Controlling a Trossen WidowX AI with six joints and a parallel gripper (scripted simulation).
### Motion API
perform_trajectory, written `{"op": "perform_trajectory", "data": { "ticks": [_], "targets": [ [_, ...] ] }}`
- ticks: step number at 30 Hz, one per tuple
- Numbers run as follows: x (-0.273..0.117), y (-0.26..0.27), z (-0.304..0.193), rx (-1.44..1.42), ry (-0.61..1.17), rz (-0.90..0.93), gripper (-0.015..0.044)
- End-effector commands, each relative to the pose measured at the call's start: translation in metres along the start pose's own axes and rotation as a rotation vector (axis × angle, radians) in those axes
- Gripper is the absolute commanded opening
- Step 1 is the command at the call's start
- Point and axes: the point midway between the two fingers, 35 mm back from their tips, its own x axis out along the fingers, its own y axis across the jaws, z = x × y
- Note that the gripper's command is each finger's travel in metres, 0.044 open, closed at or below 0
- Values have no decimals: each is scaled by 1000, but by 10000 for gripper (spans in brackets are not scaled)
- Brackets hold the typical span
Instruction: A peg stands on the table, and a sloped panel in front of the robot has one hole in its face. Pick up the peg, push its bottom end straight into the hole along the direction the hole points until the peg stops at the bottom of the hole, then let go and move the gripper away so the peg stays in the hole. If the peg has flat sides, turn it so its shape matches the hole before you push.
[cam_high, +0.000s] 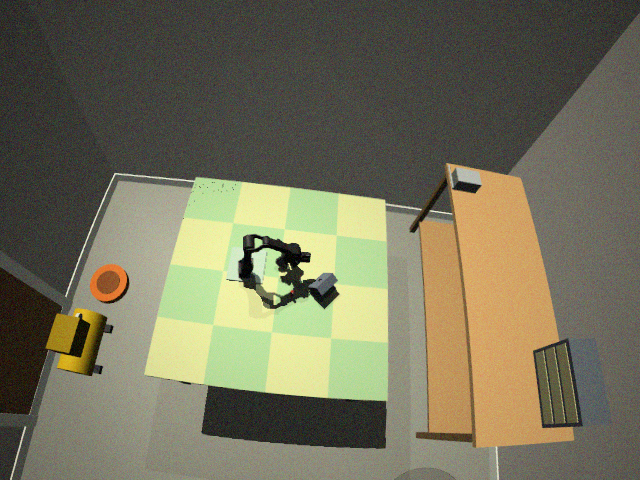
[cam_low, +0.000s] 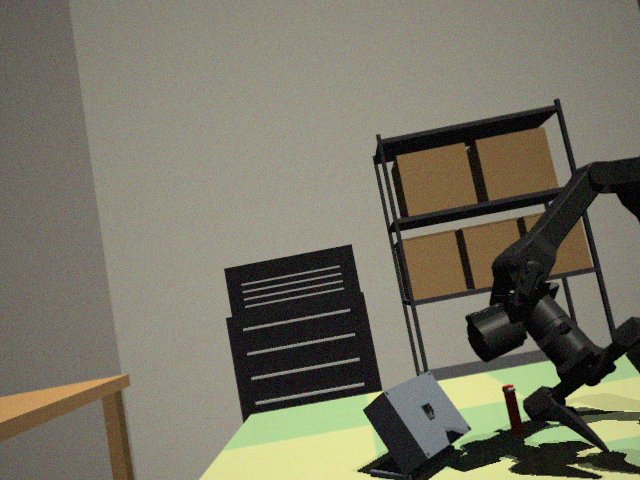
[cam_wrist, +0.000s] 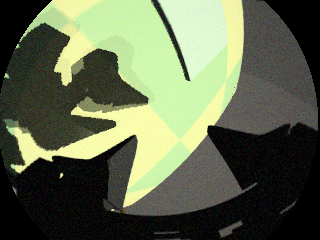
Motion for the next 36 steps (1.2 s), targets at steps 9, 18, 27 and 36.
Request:
{"op": "perform_trajectory", "data": {
  "ticks": [9,18,27,36],
  "targets": [
    [-46,44,17,93,-42,197,440],
    [-84,72,38,157,-72,339,440],
    [-126,94,67,264,-127,474,440],
    [-167,108,100,373,-186,593,440]
  ]
}}
